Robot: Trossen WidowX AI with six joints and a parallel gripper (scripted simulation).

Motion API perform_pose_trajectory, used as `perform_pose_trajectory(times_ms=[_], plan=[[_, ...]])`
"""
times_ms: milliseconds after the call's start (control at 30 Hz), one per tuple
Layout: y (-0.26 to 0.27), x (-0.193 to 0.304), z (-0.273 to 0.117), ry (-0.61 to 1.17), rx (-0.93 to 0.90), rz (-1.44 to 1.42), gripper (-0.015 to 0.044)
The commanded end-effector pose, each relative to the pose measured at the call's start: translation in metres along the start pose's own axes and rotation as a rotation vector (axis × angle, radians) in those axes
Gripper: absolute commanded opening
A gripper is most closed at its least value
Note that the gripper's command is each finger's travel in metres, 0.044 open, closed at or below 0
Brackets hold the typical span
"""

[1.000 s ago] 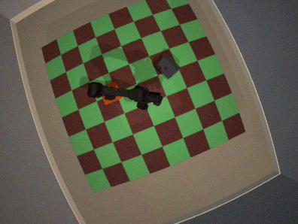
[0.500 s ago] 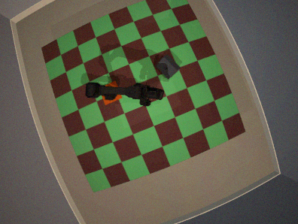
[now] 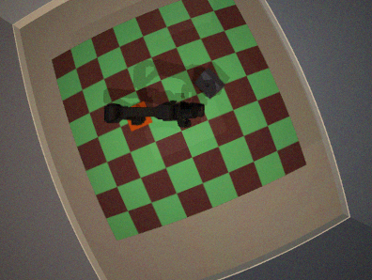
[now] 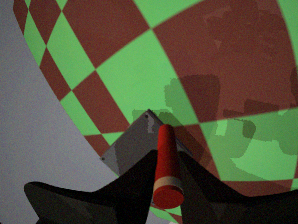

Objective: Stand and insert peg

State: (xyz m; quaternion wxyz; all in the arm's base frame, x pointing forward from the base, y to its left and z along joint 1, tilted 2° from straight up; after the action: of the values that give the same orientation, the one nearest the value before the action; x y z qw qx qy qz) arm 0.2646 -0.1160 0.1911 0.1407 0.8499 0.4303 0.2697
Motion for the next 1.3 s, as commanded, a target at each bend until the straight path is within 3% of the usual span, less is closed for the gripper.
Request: perform_pose_trajectory(times_ms=[0, 500, 1267], plan=[[0.0, 0.01, 0.0, 0.047, -0.031, -0.055, 0.0], [-0.003, 0.04, 0.001, 0.184, -0.12, -0.223, 0.0], [0.002, 0.054, 0.034, 0.209, -0.139, -0.255, 0.0]])
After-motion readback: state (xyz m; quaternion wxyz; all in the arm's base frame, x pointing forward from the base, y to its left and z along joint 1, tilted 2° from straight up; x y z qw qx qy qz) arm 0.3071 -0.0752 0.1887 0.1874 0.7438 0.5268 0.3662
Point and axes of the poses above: the point midway between the two fingers, 35 mm back from their tips, its own z axis out along the fingers, its own y axis across the jaws, x = y × z, the point moved 3 cm from there along -z, back along the fingers
